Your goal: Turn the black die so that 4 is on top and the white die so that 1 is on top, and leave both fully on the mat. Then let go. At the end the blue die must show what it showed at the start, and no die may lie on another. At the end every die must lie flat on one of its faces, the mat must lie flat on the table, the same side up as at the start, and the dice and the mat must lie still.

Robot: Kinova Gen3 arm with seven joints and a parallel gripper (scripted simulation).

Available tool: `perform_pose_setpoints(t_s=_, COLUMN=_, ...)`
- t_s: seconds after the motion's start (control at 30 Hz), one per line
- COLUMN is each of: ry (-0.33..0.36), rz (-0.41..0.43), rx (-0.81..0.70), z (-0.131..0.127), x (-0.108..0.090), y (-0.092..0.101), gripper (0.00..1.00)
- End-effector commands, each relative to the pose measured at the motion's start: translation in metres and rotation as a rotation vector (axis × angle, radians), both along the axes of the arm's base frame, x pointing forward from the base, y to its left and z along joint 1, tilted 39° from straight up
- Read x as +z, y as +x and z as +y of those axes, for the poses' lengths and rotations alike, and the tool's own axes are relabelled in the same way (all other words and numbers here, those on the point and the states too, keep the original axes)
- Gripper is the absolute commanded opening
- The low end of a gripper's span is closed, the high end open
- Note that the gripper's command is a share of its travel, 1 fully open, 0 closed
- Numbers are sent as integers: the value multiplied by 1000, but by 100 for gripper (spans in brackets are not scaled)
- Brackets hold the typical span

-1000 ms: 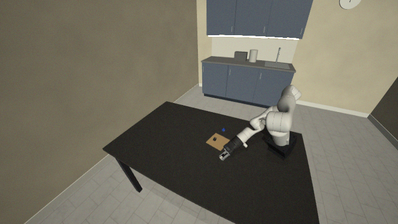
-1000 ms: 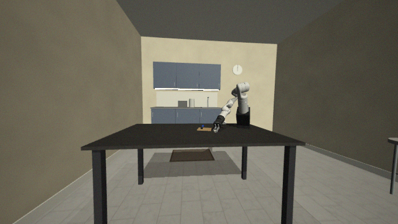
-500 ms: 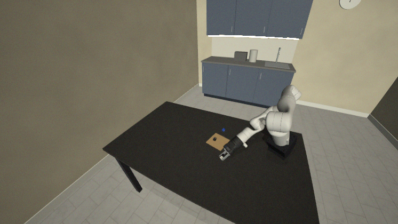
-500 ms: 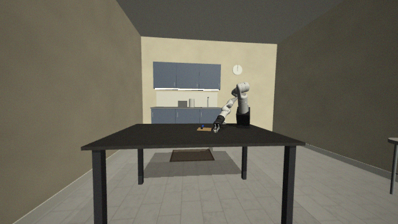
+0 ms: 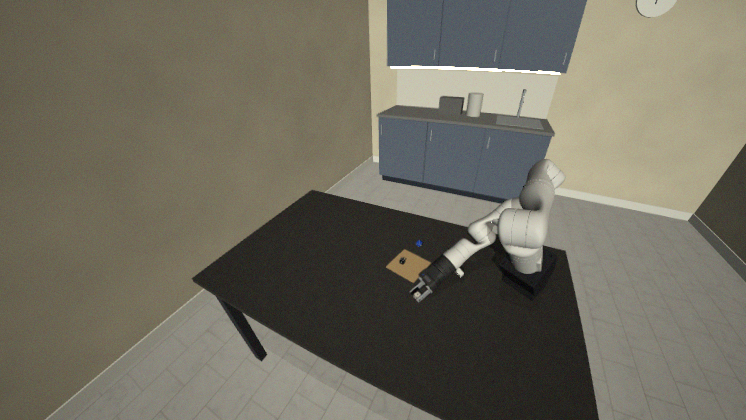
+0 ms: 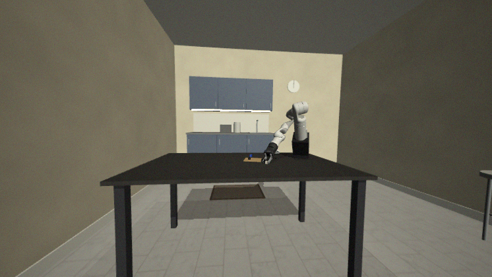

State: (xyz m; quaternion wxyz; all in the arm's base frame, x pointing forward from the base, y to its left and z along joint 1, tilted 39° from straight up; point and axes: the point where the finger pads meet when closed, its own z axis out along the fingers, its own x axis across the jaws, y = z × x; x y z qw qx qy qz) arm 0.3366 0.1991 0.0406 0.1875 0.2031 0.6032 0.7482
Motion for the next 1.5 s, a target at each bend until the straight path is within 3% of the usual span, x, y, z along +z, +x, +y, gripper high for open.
perform_pose_setpoints(t_s=0.0, ry=1, rz=-1, rx=0, z=0, x=1, y=0, gripper=70)
perform_pose_setpoints(t_s=1.47, ry=1, rz=-1, rx=0, z=-5, x=0, y=-3, gripper=70)
